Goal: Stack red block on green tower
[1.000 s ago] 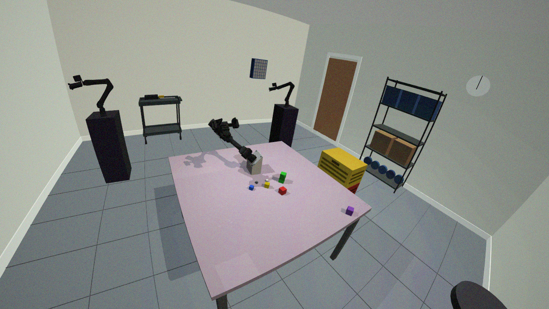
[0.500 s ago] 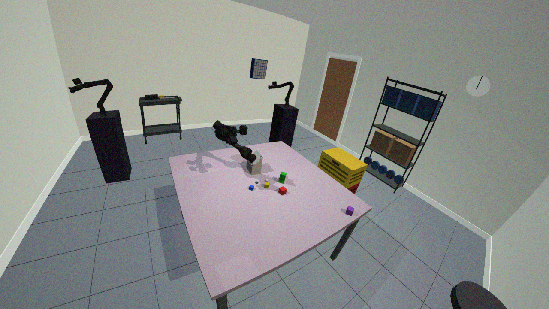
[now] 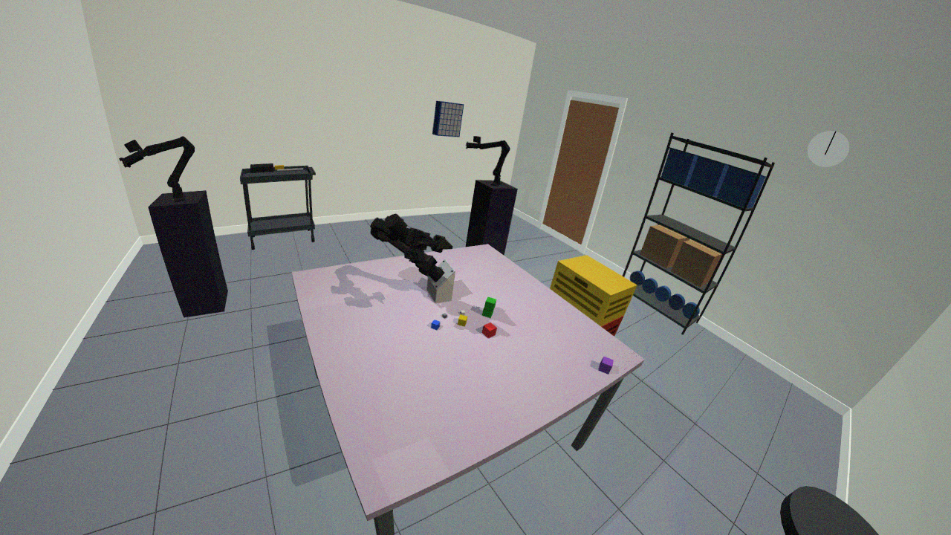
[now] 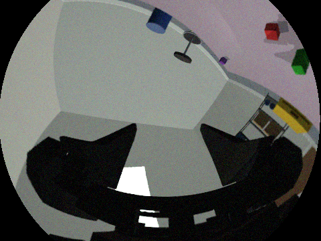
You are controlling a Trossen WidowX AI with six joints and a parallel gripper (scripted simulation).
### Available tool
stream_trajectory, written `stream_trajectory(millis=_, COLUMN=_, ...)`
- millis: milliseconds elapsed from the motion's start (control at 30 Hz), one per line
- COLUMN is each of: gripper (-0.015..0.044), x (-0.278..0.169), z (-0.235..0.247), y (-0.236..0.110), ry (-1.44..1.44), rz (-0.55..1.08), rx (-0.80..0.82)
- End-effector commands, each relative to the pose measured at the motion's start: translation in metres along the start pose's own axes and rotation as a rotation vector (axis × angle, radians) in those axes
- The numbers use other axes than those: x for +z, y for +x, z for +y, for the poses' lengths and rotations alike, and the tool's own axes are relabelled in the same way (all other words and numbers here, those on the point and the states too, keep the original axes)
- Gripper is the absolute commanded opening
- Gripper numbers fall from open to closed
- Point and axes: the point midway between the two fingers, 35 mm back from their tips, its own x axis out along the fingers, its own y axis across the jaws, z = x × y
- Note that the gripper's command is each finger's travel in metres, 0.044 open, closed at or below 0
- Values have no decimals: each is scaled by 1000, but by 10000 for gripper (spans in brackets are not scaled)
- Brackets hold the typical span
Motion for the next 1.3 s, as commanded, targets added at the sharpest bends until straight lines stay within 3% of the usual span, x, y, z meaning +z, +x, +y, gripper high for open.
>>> stream_trajectory(millis=0, gripper=440, x=16, z=-20, y=28, ry=-102, rz=-88, rx=-113)
stream_trajectory(millis=600, gripper=440, x=80, z=-117, y=105, ry=-571, rz=-297, rx=-634)
stream_trajectory(millis=1267, gripper=440, x=141, z=-224, y=137, ry=-1154, rz=-262, rx=-1312)
